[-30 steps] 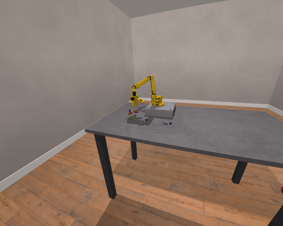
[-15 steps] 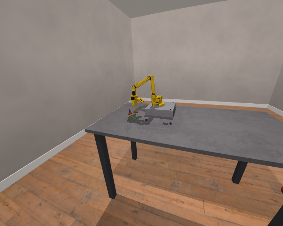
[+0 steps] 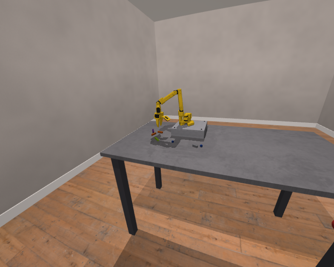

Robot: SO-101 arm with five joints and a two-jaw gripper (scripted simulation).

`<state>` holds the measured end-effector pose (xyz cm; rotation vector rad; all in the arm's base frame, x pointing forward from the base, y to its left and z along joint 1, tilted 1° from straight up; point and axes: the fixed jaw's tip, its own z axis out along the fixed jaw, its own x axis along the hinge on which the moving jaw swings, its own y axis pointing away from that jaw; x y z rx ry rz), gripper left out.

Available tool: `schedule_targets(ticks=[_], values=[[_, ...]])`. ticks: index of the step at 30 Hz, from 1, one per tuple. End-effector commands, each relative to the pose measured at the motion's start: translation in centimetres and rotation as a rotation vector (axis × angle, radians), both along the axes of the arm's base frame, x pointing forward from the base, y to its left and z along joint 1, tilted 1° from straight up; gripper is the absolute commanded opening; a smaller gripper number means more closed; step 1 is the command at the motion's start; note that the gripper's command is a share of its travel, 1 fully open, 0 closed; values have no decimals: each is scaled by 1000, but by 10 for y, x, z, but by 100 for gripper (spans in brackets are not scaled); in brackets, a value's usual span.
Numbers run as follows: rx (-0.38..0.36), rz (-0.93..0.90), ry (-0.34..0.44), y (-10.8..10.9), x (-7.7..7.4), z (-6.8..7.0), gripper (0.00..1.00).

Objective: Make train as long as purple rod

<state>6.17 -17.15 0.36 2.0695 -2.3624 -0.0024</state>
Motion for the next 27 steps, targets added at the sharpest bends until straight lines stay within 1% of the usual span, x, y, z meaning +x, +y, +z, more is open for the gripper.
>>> schedule_targets(ticks=[1, 19, 27], values=[[-15, 2, -7, 0, -1, 2, 19], [-15, 2, -7, 0, -1, 2, 19], [-15, 2, -7, -1, -1, -5, 19]])
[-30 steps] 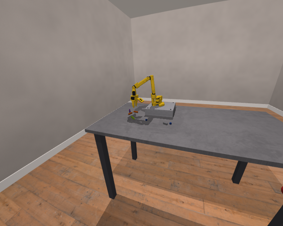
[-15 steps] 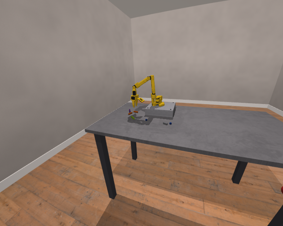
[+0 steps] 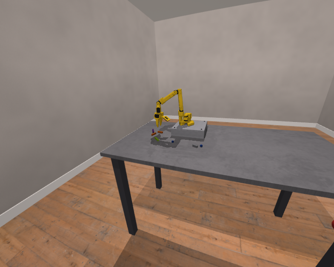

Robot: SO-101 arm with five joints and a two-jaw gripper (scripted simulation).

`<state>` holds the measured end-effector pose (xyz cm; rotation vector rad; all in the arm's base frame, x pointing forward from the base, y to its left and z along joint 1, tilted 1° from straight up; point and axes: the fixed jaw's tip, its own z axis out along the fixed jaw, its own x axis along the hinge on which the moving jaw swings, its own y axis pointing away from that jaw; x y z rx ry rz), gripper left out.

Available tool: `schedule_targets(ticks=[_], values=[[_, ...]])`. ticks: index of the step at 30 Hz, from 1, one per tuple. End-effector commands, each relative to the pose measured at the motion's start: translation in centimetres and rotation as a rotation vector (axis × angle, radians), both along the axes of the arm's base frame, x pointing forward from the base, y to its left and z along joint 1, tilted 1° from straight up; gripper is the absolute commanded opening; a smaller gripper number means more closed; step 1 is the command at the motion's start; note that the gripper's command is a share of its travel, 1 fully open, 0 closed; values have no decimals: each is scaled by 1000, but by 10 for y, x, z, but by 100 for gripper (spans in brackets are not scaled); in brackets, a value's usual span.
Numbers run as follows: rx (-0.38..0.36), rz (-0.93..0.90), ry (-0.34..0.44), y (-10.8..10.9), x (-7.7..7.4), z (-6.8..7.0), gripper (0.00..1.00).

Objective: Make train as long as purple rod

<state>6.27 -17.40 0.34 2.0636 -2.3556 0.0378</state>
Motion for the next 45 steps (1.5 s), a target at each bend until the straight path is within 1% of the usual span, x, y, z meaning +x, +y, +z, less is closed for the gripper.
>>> schedule_targets(ticks=[1, 4, 18, 20, 26, 31, 38, 39, 45], values=[[11, 2, 3, 1, -2, -7, 19], [11, 2, 3, 1, -2, -8, 19], [10, 2, 3, 1, -2, -35, 19], [10, 2, 3, 1, -2, -35, 19], [10, 2, 3, 1, -2, -44, 19], [10, 2, 3, 2, -2, -47, 19], [10, 2, 3, 2, -2, -47, 19], [34, 2, 13, 5, -4, -51, 19], [34, 2, 13, 5, -4, -51, 19]])
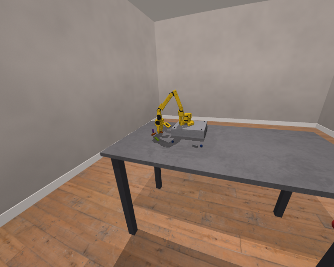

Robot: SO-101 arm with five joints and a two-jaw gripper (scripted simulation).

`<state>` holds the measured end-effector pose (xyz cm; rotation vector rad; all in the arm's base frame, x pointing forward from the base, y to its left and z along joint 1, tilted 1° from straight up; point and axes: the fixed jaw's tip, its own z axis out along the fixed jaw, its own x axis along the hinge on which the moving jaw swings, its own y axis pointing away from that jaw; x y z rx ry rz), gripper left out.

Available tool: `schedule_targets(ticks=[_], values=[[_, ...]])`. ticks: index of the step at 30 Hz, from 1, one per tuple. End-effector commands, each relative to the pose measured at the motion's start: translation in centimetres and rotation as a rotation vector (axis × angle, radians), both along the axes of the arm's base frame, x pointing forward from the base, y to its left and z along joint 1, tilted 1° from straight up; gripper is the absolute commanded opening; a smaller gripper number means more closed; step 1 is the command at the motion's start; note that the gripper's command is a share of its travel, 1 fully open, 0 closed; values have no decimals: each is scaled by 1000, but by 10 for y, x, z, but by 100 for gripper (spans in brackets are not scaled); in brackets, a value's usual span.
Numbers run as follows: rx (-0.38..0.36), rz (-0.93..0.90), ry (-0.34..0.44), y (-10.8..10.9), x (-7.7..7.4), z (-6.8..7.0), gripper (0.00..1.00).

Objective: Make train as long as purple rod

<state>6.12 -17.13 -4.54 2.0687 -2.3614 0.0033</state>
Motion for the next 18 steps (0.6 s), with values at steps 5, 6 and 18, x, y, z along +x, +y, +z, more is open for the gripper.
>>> schedule_targets(ticks=[5, 6, 18], values=[[13, 2, 4, 3, -2, -3, 19], [13, 2, 4, 3, -2, -3, 19], [13, 2, 4, 3, -2, -3, 18]])
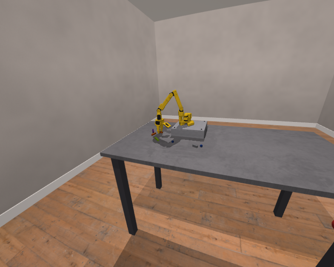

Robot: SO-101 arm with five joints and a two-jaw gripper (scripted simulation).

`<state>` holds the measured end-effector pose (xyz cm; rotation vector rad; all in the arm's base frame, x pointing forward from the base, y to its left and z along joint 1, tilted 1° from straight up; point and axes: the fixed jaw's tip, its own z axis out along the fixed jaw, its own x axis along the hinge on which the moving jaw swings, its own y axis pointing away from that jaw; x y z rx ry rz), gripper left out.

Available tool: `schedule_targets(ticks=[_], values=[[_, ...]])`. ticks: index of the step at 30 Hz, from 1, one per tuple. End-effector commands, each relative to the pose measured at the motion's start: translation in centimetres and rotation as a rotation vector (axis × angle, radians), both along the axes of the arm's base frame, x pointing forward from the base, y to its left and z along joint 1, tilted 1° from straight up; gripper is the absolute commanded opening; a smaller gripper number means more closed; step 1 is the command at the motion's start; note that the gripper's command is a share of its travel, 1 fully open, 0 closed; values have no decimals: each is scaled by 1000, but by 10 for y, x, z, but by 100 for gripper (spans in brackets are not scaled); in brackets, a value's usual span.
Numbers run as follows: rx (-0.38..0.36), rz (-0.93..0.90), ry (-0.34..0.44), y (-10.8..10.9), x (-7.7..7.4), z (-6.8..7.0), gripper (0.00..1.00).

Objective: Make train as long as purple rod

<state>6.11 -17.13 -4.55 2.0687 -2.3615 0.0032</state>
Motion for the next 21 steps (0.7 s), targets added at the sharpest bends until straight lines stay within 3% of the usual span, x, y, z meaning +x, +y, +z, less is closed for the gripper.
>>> schedule_targets(ticks=[1, 21], values=[[13, 2, 4, 3, -2, -3, 18], [13, 2, 4, 3, -2, -3, 6]])
